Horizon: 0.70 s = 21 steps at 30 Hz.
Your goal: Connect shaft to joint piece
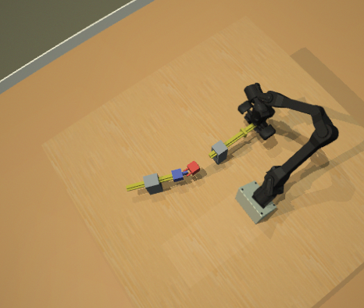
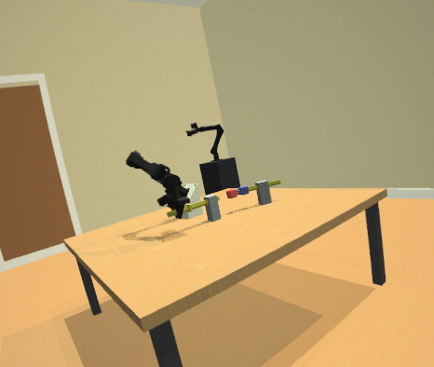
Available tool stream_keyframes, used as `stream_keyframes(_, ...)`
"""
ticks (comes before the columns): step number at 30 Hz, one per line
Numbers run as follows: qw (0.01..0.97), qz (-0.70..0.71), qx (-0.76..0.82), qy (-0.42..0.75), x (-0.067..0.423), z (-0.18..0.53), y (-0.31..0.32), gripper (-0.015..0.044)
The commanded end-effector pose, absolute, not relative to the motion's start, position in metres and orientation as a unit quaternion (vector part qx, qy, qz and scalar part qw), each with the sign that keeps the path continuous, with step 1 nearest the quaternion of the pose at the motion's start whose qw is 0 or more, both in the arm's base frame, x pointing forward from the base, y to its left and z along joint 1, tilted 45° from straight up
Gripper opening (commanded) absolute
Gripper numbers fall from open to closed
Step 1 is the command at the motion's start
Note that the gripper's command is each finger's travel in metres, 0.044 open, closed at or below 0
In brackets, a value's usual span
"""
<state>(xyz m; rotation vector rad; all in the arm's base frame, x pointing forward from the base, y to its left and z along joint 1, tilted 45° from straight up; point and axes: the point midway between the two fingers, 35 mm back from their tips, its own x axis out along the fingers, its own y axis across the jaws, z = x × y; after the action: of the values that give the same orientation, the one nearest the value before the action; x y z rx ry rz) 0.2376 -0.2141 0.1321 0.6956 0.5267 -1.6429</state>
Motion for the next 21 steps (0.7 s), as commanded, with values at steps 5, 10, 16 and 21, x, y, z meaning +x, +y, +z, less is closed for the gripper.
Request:
stream_keyframes(5, 0.599, -0.707, 0.299, 0.23, 0.2377, 0.1313, -0.214, 0.0102)
stream_keyframes(10, 0.599, -0.707, 0.299, 0.23, 0.2377, 0.1313, -0.214, 0.0067)
stream_keyframes(16, 0.598, -0.707, 0.299, 0.229, 0.2377, 0.1315, -0.214, 0.0067)
stream_keyframes(21, 0.598, -0.708, 0.299, 0.228, 0.2376, 0.132, -0.2141, 0.0067)
